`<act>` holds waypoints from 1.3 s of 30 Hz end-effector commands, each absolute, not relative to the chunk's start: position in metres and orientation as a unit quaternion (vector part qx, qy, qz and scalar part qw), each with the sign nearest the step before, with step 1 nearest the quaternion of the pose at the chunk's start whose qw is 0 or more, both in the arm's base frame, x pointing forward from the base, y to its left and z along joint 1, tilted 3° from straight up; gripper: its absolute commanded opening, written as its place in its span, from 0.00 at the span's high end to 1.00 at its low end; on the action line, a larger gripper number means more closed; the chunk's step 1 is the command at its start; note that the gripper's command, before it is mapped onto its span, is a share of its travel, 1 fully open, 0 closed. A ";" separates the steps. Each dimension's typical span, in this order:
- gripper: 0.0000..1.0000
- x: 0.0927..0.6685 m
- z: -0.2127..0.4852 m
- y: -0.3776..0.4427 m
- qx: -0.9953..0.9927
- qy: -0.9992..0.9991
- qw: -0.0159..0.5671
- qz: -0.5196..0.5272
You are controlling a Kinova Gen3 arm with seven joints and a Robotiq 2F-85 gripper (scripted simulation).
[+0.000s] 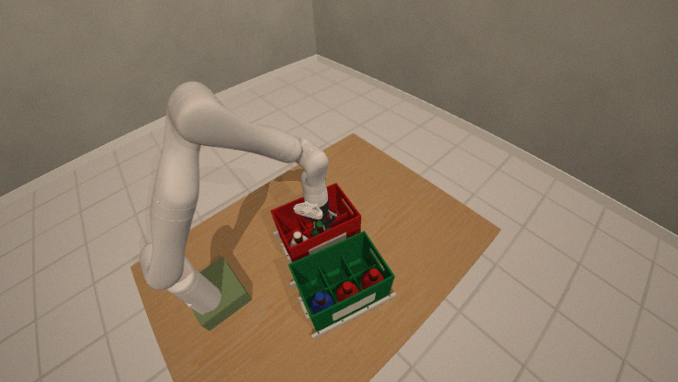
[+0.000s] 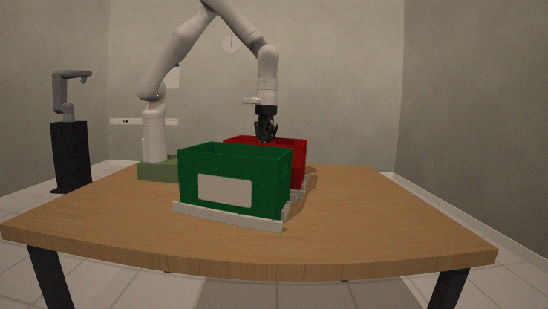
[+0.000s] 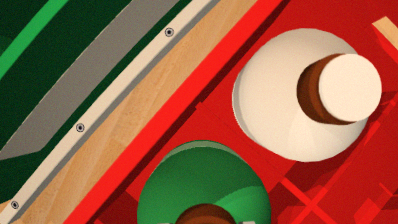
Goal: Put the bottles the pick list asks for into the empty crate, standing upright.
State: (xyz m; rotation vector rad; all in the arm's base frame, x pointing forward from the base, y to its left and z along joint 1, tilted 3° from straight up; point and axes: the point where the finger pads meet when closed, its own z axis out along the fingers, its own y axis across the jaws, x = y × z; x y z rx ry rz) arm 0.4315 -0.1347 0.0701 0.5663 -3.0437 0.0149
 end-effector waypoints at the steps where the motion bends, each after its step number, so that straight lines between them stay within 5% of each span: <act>1: 0.90 0.432 0.071 -0.135 0.183 -0.983 0.022 0.005; 3: 0.90 0.432 0.071 -0.135 0.183 -0.983 0.022 0.005; 4: 0.33 0.432 0.067 -0.135 0.183 -0.983 0.022 0.005; 39: 0.33 0.432 0.067 -0.135 0.183 -0.983 0.022 0.005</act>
